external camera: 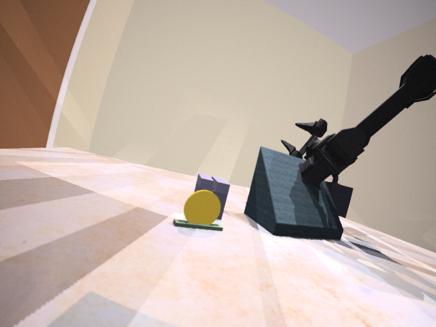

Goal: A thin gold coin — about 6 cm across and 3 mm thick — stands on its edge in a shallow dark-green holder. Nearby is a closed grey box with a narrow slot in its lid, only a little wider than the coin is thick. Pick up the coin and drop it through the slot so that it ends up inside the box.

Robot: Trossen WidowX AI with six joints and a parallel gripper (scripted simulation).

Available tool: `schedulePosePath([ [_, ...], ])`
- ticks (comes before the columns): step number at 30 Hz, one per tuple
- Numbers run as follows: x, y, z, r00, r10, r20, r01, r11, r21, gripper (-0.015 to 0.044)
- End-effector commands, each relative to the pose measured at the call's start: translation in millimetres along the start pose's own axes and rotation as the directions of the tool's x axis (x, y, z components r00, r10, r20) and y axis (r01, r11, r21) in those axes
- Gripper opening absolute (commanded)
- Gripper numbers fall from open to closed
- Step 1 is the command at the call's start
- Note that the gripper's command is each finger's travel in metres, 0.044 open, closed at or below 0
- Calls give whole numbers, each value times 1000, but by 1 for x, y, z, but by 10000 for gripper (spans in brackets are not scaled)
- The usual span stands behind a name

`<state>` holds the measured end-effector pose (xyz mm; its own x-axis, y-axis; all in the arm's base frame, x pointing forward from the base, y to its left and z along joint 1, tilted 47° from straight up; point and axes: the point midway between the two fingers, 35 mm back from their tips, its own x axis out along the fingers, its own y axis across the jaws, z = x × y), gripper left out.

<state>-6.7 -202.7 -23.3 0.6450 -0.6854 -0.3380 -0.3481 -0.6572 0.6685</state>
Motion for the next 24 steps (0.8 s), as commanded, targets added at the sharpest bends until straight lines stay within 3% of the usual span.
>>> schedulePosePath([
  [1, 1, 0, 0, 1000, -4, -2, 4, 1000, -3, 374],
  [4, 9, -1, -3, 998, -60, -27, 58, 997, -55, 295],
  [9, 40, -6, -17, 958, -268, -104, 232, 935, -268, 164],
  [17, 87, -22, -68, 793, -564, -230, 337, 721, -605, 161],
  [24, 115, -52, -133, 566, -780, -266, 252, 471, -845, 161],
])
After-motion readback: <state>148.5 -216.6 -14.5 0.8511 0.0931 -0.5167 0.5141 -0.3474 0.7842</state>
